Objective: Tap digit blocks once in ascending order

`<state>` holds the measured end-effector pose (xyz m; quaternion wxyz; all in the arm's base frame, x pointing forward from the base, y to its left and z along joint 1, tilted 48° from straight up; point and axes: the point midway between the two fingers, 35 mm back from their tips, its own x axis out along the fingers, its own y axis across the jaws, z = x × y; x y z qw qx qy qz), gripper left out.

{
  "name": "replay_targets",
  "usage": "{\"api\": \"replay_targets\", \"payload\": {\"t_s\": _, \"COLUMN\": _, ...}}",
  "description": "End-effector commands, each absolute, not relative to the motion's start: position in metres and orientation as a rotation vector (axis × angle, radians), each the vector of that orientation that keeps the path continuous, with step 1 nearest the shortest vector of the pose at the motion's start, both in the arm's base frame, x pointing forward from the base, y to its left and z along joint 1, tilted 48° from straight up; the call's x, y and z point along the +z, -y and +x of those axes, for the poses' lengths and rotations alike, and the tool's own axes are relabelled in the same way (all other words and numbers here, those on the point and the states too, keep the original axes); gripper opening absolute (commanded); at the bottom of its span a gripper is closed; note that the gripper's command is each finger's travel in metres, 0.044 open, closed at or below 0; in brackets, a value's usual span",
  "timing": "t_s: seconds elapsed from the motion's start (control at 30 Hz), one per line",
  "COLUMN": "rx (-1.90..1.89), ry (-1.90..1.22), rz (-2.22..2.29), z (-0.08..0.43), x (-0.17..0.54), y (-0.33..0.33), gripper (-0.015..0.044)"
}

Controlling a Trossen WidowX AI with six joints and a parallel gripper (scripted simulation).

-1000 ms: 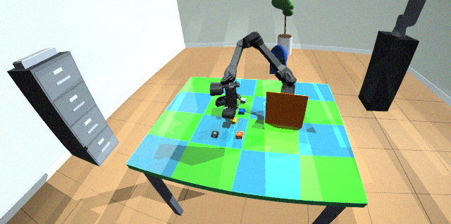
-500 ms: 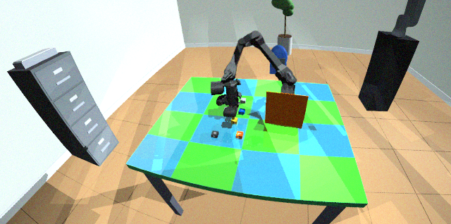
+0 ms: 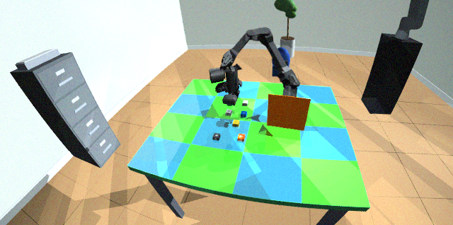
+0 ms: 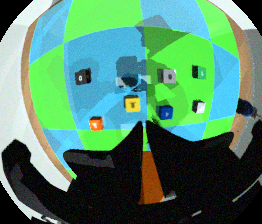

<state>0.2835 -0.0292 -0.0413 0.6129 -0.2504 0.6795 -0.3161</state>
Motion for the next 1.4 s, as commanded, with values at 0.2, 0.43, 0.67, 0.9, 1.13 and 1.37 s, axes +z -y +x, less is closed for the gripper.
{"api": "replay_targets", "payload": {"t_s": 0.2, "rx": -0.731, "ry": -1.572, "rz": -0.562, "z": 0.274, "x": 0.065, "y": 0.123, "gripper": 0.0020}}
{"api": "replay_targets", "payload": {"t_s": 0.43, "rx": -0.748, "ry": -1.573, "rz": -0.573, "z": 0.258, "x": 0.096, "y": 0.151, "gripper": 0.0020}}
{"api": "replay_targets", "payload": {"t_s": 0.67, "rx": -0.746, "ry": -1.573, "rz": -0.571, "z": 0.252, "x": 0.057, "y": 0.193, "gripper": 0.0020}}
{"api": "replay_targets", "payload": {"t_s": 0.9, "rx": -0.750, "ry": -1.573, "rz": -0.576, "z": 0.246, "x": 0.043, "y": 0.210, "gripper": 0.0020}}
{"api": "replay_targets", "payload": {"t_s": 1.13, "rx": -0.750, "ry": -1.573, "rz": -0.576, "z": 0.245, "x": 0.037, "y": 0.216, "gripper": 0.0020}}
{"api": "replay_targets", "payload": {"t_s": 1.37, "rx": -0.751, "ry": -1.573, "rz": -0.576, "z": 0.243, "x": 0.030, "y": 0.225, "gripper": 0.0020}}
